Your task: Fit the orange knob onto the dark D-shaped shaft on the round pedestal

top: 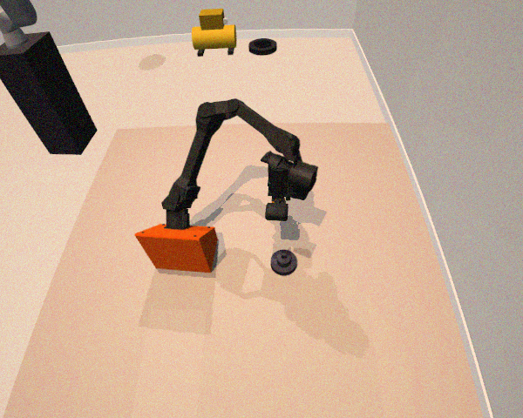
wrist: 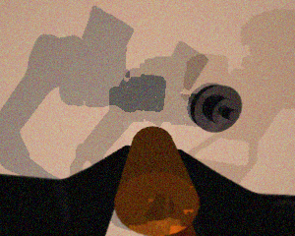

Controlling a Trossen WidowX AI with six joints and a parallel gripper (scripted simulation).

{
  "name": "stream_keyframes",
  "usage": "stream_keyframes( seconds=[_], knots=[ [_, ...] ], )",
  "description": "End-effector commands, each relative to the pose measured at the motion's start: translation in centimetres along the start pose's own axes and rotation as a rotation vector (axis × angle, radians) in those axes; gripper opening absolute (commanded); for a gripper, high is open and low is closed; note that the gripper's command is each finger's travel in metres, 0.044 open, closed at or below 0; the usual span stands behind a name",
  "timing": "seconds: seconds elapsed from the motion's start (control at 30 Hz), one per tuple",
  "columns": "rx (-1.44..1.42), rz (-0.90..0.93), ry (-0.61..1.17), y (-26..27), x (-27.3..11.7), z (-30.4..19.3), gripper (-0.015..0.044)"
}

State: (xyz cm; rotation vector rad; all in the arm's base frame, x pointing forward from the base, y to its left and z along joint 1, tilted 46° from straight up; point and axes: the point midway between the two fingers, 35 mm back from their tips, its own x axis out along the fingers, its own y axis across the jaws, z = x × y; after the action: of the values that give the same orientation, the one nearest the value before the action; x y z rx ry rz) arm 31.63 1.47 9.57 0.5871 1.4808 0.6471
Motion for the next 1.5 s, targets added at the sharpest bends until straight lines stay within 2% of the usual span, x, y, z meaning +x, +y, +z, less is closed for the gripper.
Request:
stream_keyframes(
  seconds=[0.0, 1.1, 1.47],
  knots=[
    [-0.006, -0.003, -0.005, -1.5, 0.2, 0.6, 0.0000],
    [-0.021, 0.011, -0.006, -11.5, 3.3, 2.5, 0.0000],
    [-0.021, 0.012, -0.007, -11.7, 5.1, 2.5, 0.0000]
  ],
)
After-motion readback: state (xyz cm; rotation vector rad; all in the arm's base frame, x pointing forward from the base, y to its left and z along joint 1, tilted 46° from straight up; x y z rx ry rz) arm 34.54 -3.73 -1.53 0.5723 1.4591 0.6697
